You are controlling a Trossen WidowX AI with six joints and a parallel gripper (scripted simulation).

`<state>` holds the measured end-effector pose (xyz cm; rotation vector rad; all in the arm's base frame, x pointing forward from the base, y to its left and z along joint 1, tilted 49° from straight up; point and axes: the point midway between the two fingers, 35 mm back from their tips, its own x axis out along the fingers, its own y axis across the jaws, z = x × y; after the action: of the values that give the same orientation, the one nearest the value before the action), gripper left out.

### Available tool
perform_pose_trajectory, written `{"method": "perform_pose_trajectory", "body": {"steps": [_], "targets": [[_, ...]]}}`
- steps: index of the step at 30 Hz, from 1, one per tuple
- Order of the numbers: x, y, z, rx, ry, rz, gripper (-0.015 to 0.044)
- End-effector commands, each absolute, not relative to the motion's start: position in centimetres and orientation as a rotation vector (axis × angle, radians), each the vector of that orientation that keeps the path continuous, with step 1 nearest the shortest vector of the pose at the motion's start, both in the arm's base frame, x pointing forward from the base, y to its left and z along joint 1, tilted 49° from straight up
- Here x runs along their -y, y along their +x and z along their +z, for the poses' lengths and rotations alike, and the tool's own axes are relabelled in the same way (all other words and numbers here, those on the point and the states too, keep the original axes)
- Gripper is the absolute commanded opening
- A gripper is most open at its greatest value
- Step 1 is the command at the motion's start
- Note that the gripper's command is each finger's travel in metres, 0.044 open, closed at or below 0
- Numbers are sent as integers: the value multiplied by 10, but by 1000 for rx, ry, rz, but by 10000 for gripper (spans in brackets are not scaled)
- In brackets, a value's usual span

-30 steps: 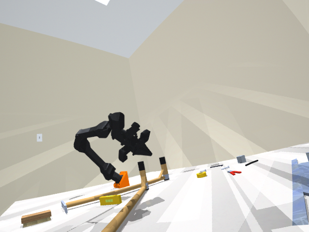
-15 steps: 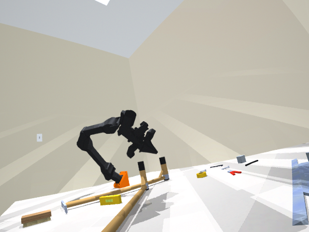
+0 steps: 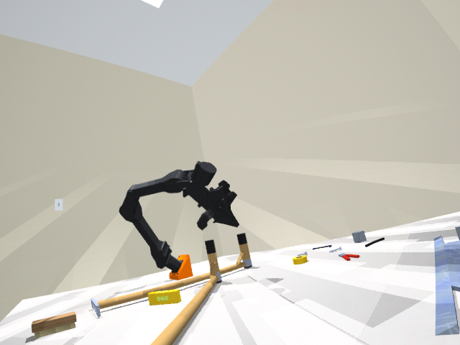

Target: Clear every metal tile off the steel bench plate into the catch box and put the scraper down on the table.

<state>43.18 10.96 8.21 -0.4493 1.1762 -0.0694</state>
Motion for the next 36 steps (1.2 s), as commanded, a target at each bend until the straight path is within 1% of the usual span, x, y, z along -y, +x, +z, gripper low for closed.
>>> {"method": "perform_pose_trajectory", "body": {"steps": [1,36], "targets": [[-119,425,75,-1205,-467,-75,0],[-176,353,31,-1399,-686,-127,0]]}}
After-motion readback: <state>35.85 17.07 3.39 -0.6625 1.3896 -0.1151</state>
